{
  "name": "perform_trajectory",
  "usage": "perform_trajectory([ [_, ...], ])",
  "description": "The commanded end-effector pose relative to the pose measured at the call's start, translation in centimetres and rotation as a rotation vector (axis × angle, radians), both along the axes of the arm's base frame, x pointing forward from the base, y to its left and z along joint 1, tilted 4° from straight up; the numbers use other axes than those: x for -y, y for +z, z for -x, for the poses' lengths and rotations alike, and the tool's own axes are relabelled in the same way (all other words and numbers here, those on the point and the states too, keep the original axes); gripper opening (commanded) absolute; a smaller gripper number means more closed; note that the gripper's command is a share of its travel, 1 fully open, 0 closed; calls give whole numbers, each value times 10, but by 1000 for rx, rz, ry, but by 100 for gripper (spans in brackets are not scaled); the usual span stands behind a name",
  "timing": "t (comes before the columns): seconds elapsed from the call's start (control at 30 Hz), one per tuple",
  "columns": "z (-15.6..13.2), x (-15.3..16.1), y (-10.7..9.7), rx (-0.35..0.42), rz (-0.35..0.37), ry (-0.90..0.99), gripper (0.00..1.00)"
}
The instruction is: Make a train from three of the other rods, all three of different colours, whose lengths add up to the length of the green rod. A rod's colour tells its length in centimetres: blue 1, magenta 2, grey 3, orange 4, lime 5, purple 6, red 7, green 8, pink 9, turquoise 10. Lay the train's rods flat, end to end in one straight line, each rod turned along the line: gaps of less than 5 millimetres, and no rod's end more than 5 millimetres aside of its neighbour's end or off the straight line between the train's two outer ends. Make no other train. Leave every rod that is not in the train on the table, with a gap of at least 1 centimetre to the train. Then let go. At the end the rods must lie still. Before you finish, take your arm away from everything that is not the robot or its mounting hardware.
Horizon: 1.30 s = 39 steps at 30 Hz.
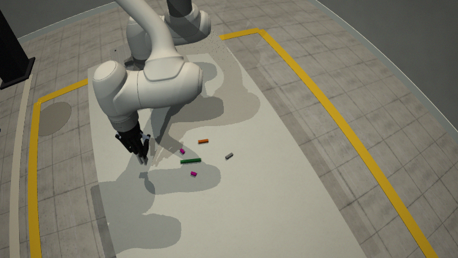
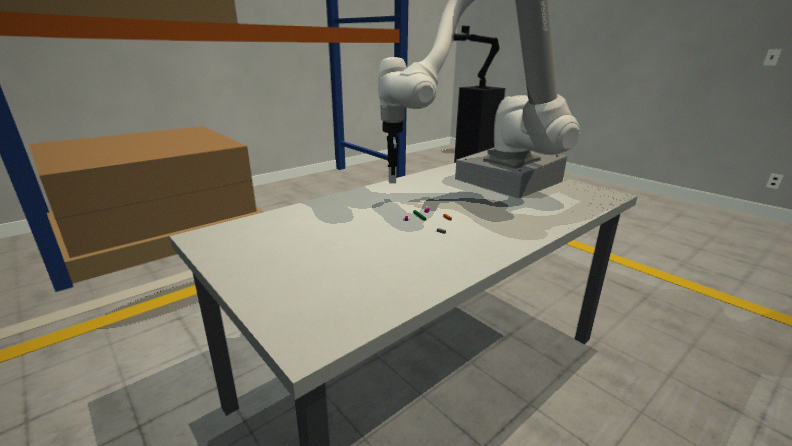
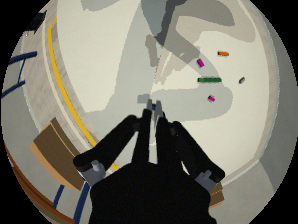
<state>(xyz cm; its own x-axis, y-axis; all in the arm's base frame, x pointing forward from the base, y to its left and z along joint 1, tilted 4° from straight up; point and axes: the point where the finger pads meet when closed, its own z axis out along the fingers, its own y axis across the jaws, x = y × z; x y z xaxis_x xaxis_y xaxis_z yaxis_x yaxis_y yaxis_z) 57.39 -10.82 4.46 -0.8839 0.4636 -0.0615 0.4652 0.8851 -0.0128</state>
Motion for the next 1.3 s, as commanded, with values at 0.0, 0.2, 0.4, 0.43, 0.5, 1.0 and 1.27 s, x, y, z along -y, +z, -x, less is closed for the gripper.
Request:
perform_trajectory([
  [0.0, 1, -1, 13, 0, 0, 0, 3],
  [0.2, 1, -1, 17, 0, 0, 0, 3],
  [0.4, 1, -1, 17, 0, 0, 0, 3],
  [0.43, 1, -1, 17, 0, 0, 0, 3],
  [0.5, -3, -10, 17, 0, -1, -7, 3],
  [1.0, -14, -47, 16, 1, -2, -35, 3],
  [1.27, -14, -47, 15, 1, -2, -35, 3],
])
